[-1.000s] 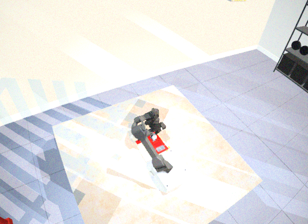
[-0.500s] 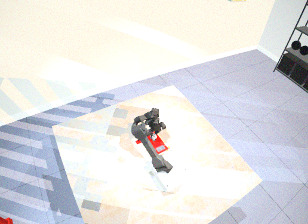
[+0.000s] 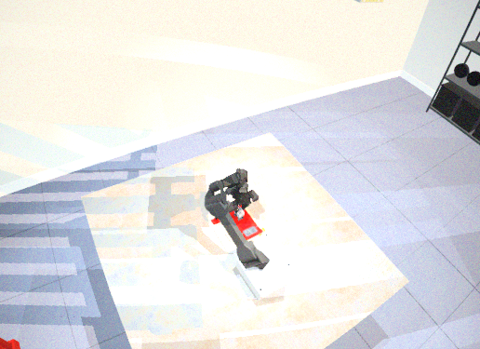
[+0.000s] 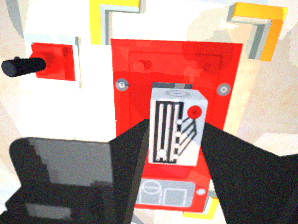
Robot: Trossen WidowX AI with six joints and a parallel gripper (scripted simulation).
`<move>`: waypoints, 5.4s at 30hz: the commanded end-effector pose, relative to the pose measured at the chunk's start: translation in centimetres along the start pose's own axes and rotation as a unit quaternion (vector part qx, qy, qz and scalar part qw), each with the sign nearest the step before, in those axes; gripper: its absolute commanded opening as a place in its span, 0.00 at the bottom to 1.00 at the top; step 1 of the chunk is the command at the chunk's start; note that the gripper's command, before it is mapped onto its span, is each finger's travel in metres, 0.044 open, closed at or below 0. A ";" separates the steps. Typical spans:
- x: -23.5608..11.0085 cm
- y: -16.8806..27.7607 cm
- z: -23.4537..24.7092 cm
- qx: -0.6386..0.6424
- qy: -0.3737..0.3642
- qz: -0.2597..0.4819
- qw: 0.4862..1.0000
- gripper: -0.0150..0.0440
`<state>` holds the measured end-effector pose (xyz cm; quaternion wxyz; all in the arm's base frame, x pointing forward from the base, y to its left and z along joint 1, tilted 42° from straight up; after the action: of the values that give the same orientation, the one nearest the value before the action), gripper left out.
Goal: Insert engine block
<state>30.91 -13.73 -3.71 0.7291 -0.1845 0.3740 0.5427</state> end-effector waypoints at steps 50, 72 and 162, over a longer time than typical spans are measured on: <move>0.8 0.0 0.0 0.003 0.001 -0.001 1.000 0.52; 1.1 0.0 0.0 0.003 0.001 -0.001 1.000 0.52; 2.2 0.1 0.0 0.001 0.002 0.001 1.000 1.00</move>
<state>31.13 -12.27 -5.36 0.7282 -0.1840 0.3762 0.5426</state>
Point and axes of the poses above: the point midway between the two fingers, 35 mm back from their tips, its own x axis out along the fingers, its own z axis across the jaws, y = z × x, the point moved 6 cm from there along -x, back along the fingers, and after that the axes turned 15 degrees about x, right-handed, at the moved point
